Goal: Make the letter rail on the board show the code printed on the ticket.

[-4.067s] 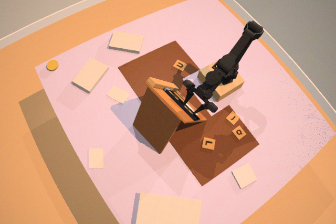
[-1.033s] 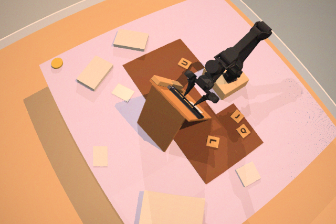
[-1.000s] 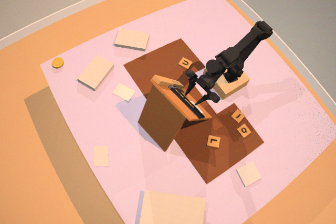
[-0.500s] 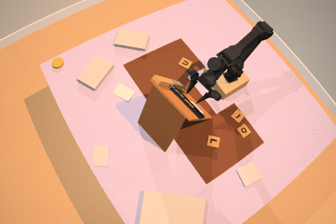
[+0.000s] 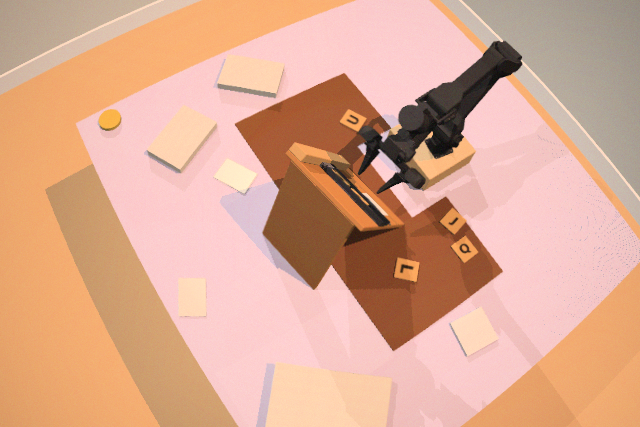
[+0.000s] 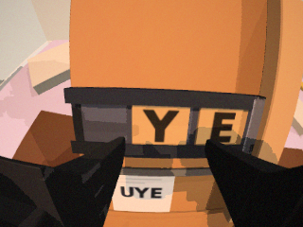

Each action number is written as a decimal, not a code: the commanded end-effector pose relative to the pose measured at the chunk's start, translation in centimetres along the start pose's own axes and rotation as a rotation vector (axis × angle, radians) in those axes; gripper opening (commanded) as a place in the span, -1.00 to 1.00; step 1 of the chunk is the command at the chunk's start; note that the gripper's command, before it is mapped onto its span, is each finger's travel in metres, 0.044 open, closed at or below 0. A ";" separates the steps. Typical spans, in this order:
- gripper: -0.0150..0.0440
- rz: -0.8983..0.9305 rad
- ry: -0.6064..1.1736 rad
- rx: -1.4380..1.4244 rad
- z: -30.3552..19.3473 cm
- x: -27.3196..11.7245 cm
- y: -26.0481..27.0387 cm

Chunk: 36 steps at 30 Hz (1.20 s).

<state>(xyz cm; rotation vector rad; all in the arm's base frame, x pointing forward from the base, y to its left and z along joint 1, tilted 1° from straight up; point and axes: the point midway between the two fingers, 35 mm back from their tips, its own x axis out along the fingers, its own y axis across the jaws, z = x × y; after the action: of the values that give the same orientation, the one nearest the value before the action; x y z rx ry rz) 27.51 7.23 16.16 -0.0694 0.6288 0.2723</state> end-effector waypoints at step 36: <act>-0.49 0.020 0.412 0.012 1.7 0.9 2.2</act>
<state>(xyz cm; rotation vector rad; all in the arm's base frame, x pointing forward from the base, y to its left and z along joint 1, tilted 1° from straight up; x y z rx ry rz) 28.29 8.98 16.86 -0.0933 0.9271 0.2821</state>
